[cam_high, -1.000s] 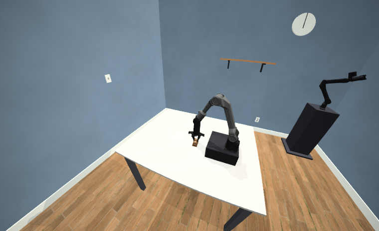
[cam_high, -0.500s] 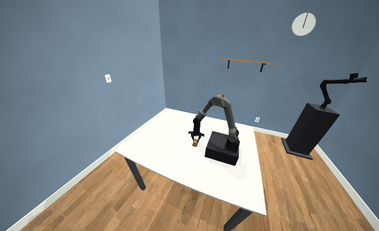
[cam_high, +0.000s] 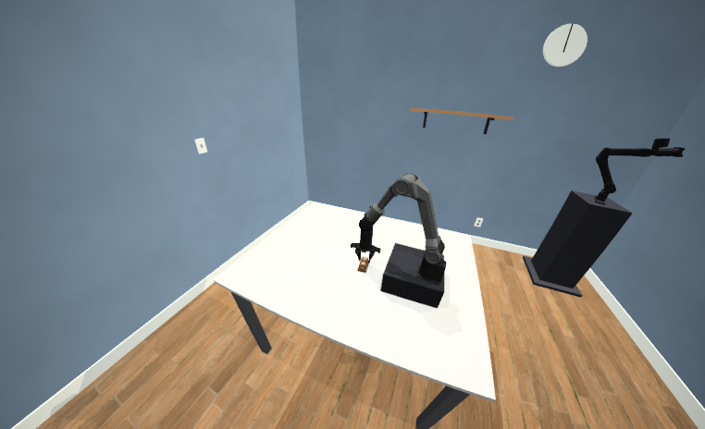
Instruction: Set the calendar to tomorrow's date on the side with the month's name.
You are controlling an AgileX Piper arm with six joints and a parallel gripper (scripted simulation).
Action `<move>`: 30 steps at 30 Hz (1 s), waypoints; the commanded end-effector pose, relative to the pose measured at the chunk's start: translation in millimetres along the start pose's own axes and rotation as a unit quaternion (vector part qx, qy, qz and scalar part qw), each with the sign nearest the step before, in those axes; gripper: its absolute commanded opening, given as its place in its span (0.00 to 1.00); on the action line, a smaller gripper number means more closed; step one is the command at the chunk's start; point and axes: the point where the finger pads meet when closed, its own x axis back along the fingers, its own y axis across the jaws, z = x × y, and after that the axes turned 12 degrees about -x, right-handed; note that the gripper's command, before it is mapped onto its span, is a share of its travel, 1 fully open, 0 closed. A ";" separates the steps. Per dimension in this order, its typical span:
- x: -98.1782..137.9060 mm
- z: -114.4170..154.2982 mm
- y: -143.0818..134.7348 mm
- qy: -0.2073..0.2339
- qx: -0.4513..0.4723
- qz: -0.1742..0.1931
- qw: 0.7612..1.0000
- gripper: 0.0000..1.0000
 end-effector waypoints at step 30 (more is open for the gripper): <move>85.3 -0.2 -0.4 0.000 0.000 0.000 1.000 1.00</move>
